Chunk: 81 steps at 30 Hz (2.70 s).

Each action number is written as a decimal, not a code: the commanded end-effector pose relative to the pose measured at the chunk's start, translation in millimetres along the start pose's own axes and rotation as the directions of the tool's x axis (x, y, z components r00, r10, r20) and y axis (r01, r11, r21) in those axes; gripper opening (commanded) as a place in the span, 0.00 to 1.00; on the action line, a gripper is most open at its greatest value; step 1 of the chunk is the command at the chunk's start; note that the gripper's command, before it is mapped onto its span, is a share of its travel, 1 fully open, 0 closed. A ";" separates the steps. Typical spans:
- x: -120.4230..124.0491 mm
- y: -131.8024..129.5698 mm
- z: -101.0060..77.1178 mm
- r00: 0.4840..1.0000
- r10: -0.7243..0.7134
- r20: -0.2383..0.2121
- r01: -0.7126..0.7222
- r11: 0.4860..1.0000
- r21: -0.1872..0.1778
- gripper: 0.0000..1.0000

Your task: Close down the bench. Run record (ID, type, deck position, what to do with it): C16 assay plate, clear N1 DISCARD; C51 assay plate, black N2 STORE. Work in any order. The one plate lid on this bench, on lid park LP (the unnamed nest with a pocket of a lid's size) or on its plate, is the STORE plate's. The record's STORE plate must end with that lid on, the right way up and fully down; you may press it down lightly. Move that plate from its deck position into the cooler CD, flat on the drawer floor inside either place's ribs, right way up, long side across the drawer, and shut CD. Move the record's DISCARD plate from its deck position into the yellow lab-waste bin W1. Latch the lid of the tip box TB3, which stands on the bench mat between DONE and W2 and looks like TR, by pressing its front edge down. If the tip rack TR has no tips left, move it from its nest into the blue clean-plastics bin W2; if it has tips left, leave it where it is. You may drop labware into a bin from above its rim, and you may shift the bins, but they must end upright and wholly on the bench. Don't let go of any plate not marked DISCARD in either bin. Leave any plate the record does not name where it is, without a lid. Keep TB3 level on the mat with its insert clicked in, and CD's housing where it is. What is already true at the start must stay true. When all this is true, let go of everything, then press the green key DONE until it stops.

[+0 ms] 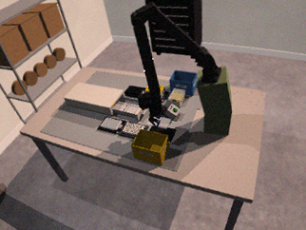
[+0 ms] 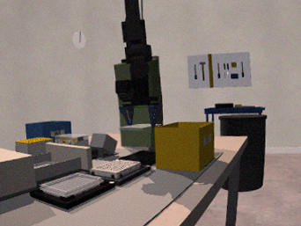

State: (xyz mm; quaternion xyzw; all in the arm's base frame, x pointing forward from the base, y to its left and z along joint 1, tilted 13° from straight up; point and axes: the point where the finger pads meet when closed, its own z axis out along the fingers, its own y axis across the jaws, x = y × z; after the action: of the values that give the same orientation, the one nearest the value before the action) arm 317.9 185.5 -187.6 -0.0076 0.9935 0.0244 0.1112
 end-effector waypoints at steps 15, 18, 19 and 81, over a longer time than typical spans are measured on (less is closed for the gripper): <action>-0.4 5.8 -27.1 1.000 -0.007 0.010 0.007 1.000 -0.005 0.00; -0.4 5.7 -31.0 1.000 -0.006 0.011 0.006 1.000 -0.005 0.00; -0.3 5.7 -32.4 1.000 -0.006 0.011 0.006 1.000 -0.005 0.00; -85.8 -72.8 -37.3 1.000 0.008 0.018 -0.008 1.000 -0.004 0.00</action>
State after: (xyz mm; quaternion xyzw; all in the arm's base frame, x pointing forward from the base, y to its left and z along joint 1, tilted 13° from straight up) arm 380.8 116.6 -144.4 -0.0004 0.9936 0.0249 0.1104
